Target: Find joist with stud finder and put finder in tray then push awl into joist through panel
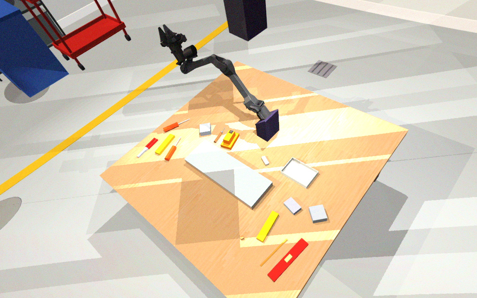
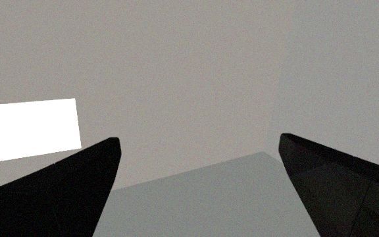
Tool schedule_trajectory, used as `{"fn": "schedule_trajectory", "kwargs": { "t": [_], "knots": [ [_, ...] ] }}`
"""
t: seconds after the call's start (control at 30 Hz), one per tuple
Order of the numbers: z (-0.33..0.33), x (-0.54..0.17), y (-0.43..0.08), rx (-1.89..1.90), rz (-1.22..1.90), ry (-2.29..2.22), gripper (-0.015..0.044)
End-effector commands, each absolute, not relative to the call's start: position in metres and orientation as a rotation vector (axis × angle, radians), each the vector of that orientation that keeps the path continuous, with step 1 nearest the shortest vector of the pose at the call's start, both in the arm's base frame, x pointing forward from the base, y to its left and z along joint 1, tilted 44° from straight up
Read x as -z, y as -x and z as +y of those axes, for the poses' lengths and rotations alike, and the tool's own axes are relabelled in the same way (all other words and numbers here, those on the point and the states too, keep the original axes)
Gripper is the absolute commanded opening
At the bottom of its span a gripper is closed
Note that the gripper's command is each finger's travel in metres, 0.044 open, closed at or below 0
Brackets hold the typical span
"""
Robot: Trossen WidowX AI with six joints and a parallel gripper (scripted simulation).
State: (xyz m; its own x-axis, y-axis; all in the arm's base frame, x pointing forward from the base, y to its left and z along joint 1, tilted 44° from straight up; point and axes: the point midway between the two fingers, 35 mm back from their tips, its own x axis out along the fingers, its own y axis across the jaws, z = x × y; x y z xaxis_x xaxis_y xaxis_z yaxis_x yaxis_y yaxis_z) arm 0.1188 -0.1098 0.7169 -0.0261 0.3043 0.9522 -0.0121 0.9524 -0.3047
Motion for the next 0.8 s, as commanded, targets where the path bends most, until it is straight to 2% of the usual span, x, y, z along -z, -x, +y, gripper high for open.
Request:
{"fn": "schedule_trajectory", "kwargs": {
  "t": [0.0,0.03,0.37,0.77],
  "knots": [
    [-0.111,-0.717,-0.120,-0.248,-1.579,0.225,0.0426],
    [-0.116,-0.717,-0.124,-0.222,-1.573,0.207,0.0440],
    [-0.189,-0.669,-0.210,0.255,-1.289,-0.050,0.0440],
    [-0.220,-0.516,-0.311,0.639,-0.614,-0.090,0.0440]
  ]
}}
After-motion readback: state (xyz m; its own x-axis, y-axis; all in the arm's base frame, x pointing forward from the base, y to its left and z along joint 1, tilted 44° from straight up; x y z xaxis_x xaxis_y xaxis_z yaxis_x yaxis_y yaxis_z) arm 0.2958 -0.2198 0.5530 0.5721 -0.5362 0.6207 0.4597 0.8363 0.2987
